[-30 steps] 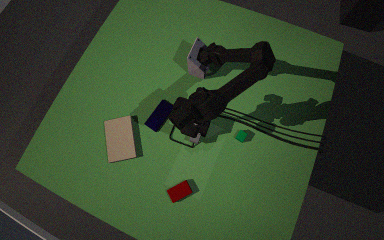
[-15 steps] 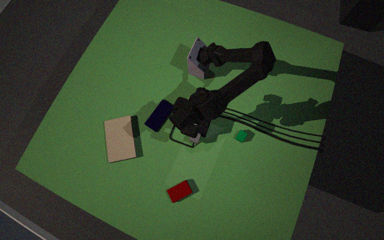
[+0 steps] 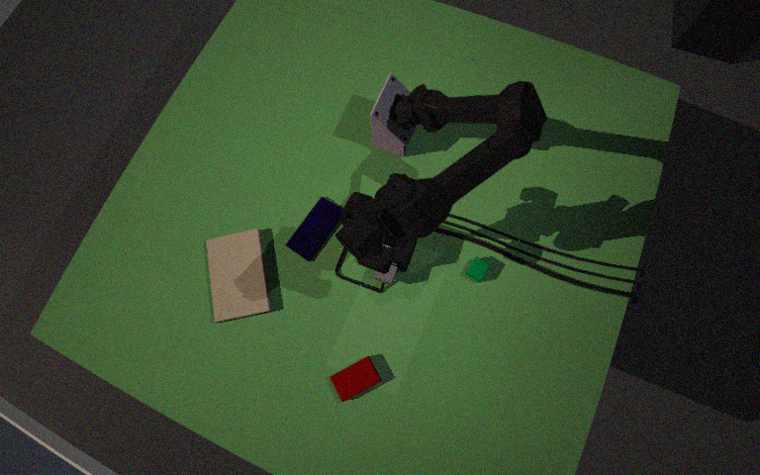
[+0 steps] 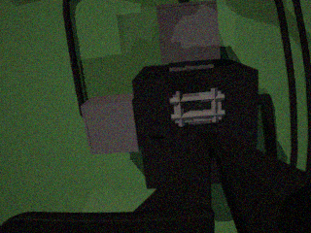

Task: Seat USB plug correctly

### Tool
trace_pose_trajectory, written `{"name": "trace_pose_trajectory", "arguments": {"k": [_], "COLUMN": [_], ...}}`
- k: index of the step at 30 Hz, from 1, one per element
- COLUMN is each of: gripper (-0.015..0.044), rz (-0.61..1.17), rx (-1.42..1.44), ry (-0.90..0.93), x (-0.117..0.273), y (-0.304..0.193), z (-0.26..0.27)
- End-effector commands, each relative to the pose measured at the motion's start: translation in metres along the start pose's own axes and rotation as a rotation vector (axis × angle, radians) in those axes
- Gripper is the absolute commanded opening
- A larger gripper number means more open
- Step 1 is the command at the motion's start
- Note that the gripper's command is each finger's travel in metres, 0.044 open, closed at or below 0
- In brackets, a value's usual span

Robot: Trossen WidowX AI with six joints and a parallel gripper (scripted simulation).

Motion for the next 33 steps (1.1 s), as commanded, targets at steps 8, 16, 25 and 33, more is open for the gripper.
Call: {"name": "trace_pose_trajectory", "arguments": {"k": [8, 16, 25, 33], "gripper": [0.0, 0.0, 0.0, 0.0], "rz": [-0.011, -0.018, -0.026, -0.034], "rx": [-0.002, -0.002, -0.002, -0.001], "ry": [-0.006, -0.008, -0.01, -0.012], "x": [-0.0022, -0.0032, -0.0043, -0.0052], "y": [0.0002, 0.0004, 0.0006, 0.0007], "z": [-0.0007, -0.0007, -0.0007, -0.0008]}}
Point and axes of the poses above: the point midway between the two fingers, 35 mm back from their tips, its own x axis back along the fingers, its own z axis across the jaws, y = z × x, the point moved 3 cm from there along x, back along the fingers, and after that the axes turned 14 degrees about x, right-handed, at the moved point
